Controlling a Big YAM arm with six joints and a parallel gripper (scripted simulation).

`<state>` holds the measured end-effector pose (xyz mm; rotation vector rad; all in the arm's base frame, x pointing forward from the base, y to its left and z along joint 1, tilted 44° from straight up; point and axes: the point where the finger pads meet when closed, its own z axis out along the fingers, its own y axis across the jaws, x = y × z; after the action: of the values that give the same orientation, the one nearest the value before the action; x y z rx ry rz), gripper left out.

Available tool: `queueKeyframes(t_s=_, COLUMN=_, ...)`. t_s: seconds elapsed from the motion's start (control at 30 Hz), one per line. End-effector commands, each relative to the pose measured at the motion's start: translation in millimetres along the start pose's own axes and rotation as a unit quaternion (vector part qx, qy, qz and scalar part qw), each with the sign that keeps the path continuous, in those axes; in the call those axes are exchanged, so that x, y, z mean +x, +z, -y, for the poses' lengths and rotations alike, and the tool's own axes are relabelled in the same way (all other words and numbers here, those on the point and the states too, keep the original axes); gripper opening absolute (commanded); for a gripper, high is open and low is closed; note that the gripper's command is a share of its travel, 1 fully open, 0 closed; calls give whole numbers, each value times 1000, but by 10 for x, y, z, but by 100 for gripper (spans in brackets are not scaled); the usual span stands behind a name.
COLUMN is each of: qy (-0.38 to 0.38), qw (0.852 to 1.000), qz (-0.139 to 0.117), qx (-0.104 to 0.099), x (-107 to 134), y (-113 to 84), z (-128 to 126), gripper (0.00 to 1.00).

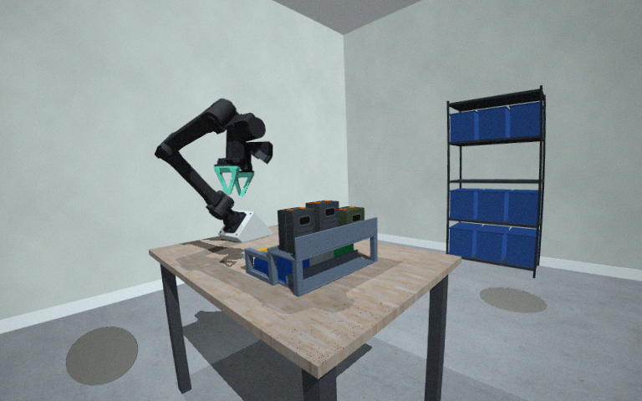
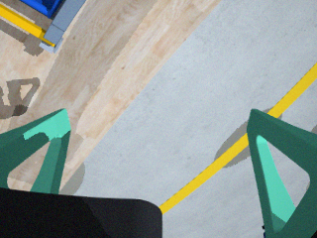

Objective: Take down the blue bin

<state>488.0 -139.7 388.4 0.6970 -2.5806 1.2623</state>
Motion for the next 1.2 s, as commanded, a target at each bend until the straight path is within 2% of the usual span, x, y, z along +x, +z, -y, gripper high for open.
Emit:
queueKeyframes(t_s=0.0, qy=2, qw=1000, qz=4, qx=2, x=5, y=-40, z=14, gripper=100)
queueKeyframes(t_s=0.6, qy=8, qw=1000, qz=9, qx=5, x=9, y=-81, z=66, gripper=100)
queueKeyframes(t_s=0.7, qy=-5, qw=1000, qz=9, qx=4, x=-22, y=-65, z=-16, gripper=100)
queueKeyframes(t_s=0.8, qy=-9, qw=1000, qz=18, qx=7, x=-30, y=-132, z=-53, gripper=100)
queueKeyframes(t_s=1.17, qy=-65, qw=998, qz=23, qx=0, x=-143, y=-49, z=-380, gripper=100)
